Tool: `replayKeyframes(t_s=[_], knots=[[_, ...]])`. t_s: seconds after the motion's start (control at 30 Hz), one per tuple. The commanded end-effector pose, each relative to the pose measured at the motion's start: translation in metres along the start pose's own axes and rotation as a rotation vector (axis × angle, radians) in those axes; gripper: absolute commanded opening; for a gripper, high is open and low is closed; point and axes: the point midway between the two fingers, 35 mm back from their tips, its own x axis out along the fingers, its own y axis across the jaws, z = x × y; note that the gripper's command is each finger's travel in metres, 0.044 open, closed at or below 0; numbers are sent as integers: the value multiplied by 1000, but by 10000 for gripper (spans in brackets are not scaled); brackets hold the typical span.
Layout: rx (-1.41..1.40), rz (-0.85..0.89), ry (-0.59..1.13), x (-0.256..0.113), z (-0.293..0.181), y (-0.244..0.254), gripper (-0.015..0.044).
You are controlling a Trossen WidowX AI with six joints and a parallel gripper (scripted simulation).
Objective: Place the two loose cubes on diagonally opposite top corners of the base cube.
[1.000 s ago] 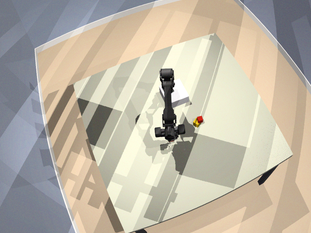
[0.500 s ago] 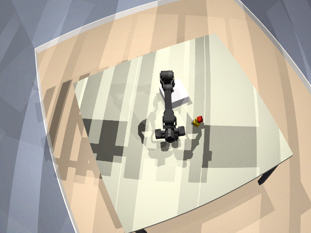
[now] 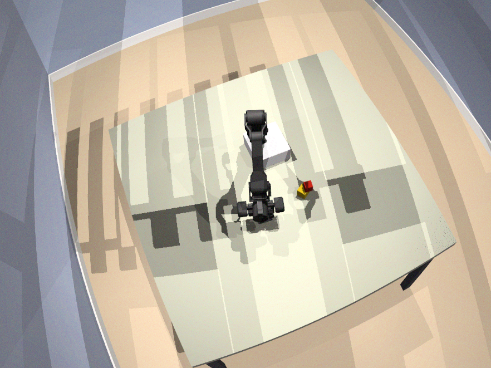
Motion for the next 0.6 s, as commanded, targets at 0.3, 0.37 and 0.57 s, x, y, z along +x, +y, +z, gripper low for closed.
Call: replayKeyframes(t_s=[0.3, 0.37, 0.57], knots=[[6, 3, 0, -36, 4, 0, 105], [6, 3, 0, -42, 5, 0, 105], [6, 3, 0, -61, 5, -1, 105]])
